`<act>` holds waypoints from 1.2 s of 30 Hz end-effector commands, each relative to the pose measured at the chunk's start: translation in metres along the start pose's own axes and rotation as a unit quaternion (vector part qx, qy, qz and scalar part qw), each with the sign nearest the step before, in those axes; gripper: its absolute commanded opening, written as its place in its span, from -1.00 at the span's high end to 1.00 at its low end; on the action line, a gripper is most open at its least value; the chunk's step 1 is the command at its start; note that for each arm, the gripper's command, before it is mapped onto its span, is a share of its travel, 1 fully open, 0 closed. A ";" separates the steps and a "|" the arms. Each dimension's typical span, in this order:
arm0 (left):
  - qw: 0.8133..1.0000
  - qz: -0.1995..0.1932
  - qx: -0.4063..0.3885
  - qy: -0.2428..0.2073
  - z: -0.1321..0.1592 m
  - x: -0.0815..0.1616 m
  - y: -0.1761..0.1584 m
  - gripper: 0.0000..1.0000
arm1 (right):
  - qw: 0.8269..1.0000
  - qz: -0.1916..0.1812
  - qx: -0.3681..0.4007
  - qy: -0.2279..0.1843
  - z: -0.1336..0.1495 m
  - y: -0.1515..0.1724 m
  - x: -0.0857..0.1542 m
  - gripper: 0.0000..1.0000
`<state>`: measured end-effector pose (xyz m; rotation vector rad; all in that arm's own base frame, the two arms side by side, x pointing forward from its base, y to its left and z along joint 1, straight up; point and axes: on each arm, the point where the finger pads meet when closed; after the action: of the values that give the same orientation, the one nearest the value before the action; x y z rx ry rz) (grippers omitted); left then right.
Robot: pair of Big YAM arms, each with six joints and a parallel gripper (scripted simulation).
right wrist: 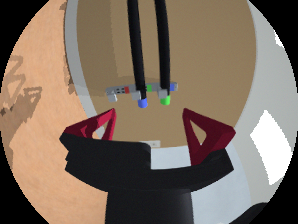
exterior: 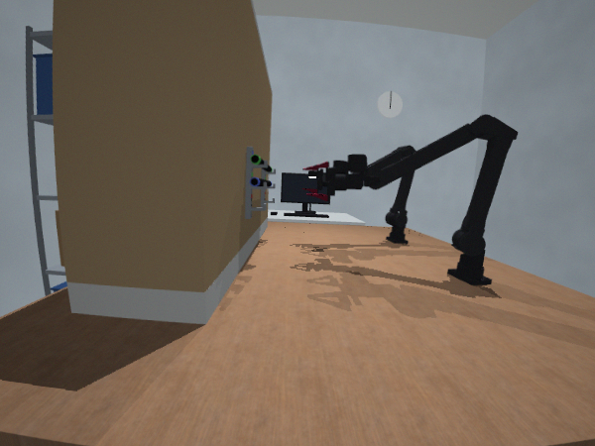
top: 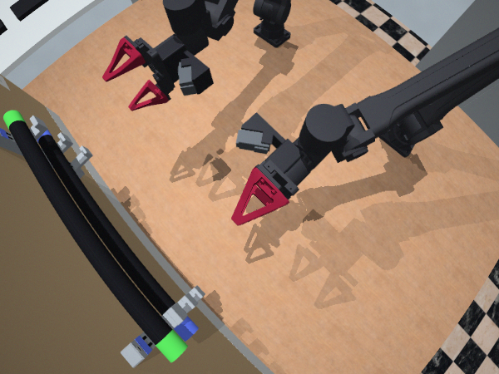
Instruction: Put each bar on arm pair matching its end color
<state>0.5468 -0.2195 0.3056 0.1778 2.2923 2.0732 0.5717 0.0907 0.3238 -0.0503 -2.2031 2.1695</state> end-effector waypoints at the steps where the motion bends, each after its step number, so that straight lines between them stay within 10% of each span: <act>1: 0.999 -0.021 -0.025 -0.008 -0.015 -0.005 0.012 -1.00 | 0.999 0.006 0.034 -0.005 -0.010 0.005 -0.001 -1.00; 36: 0.999 -0.039 -0.020 -0.012 -0.020 -0.007 0.026 -1.00 | 0.999 0.012 0.034 -0.008 -0.015 0.004 -0.001 -1.00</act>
<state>0.5475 -0.2272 0.3019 0.1707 2.2152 2.1307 0.5733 0.0977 0.3191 -0.0513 -2.1362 2.2493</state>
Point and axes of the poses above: on each arm, the point where the finger pads meet when closed, its own x axis back along the fingers, its own y axis across the jaws, z = x × y, and after that the axes turned 3 degrees about x, right-handed
